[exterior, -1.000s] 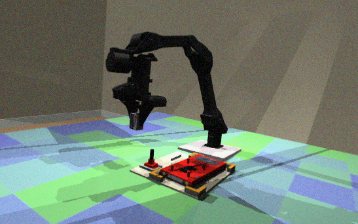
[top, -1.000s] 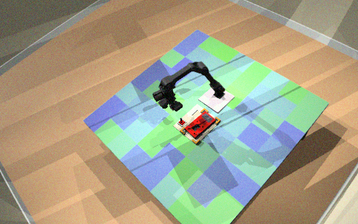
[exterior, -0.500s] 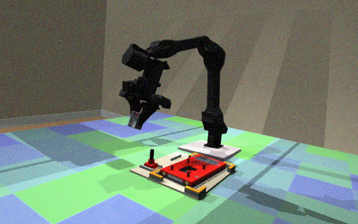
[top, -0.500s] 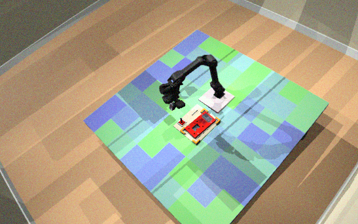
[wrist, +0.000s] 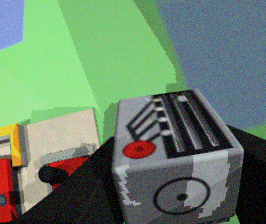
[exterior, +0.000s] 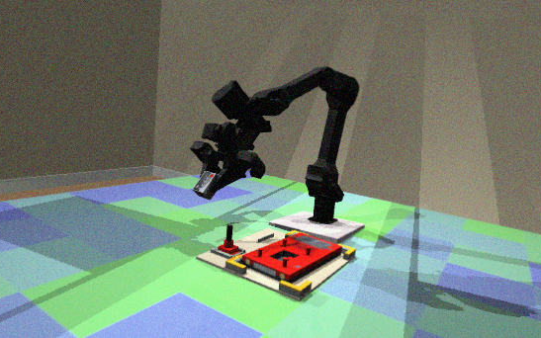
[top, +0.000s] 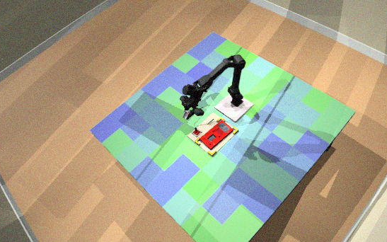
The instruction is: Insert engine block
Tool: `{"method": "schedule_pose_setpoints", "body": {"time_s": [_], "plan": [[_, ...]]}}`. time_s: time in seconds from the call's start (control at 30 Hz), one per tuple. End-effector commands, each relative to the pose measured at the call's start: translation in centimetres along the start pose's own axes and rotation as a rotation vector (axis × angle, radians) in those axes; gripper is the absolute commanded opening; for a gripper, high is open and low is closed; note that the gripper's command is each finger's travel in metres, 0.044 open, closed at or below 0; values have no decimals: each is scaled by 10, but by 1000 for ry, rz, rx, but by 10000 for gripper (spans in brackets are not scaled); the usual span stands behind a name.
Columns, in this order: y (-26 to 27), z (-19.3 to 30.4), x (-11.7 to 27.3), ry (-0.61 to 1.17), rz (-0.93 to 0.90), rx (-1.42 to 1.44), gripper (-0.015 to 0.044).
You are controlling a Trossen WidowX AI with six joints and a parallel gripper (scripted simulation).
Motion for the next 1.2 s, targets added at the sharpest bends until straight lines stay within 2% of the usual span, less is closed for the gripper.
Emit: {"method": "schedule_pose_setpoints", "body": {"time_s": [0.0, 1.17], "plan": [[-1, 7, -6, -8, -8, 4, 0], [-8, 38, -41, -8, -8, 4, 0]]}}
Point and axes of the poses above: the point midway between the two fingers, 35 mm back from their tips, its own x axis back along the fingers, its own y axis across the jaws, z = x × y, the point moved 8 cm from there along x, back along the fingers, and after that the axes turned 12 degrees about -x, right-handed, at the moved point
